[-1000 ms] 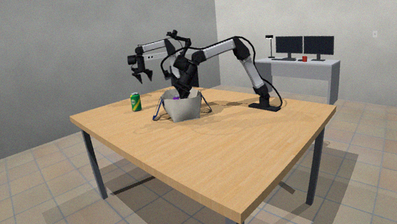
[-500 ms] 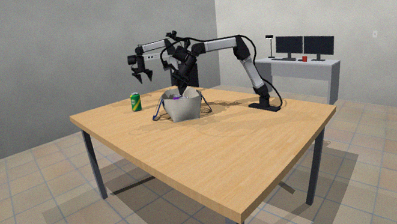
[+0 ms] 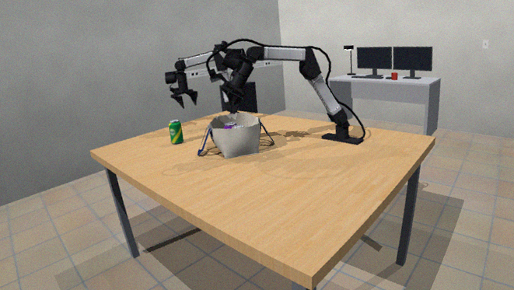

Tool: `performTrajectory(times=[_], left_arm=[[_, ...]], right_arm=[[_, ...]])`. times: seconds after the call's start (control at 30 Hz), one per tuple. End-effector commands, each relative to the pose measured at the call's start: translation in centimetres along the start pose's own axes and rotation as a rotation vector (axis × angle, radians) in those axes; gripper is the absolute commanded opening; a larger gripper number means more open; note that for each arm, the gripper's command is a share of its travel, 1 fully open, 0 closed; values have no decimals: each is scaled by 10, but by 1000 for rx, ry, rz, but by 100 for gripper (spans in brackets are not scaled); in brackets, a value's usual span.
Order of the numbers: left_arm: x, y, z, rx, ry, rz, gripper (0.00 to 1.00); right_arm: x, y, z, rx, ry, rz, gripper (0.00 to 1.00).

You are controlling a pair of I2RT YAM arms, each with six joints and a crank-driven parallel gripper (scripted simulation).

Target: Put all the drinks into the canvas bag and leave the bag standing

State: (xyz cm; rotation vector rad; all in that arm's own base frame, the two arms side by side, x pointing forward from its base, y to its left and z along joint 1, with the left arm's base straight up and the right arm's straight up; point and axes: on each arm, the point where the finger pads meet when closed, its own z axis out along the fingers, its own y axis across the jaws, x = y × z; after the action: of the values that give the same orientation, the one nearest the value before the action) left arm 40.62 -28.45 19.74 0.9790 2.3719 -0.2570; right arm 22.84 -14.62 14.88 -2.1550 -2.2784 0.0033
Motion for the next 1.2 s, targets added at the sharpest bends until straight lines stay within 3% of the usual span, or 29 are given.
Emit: performTrajectory(times=[0.0, 0.07, 0.37, 0.6, 0.63, 0.8, 0.83, 0.87, 1.1, 1.17], left_arm=[[-10, -3, -13, 12, -12, 7, 91], [0, -4, -21, 15, 42, -3, 91], [-14, -1, -43, 11, 41, -4, 91], [-22, 1, -41, 4, 1, -2, 91], [-41, 2, -54, -11, -102, 5, 91], [-42, 5, -52, -14, -115, 7, 91], [-40, 5, -52, -13, -108, 7, 91], [-11, 15, -54, -30, 1, 9, 91], [17, 72, -65, -89, 52, 191, 91], [17, 72, -65, -89, 52, 191, 91]], right_arm=[[-6, 3, -11, -37, -58, 10, 100], [-6, 3, -11, -37, -58, 10, 100], [-6, 3, -11, -37, -58, 10, 100], [-6, 3, -11, -37, -58, 10, 100], [-6, 3, -11, -37, -58, 10, 100], [-6, 3, -11, -37, -58, 10, 100], [-6, 3, -11, -37, -58, 10, 100], [-6, 3, -11, -37, -58, 10, 100], [-6, 3, -11, -37, -58, 10, 100], [-6, 3, -11, -37, -58, 10, 100]])
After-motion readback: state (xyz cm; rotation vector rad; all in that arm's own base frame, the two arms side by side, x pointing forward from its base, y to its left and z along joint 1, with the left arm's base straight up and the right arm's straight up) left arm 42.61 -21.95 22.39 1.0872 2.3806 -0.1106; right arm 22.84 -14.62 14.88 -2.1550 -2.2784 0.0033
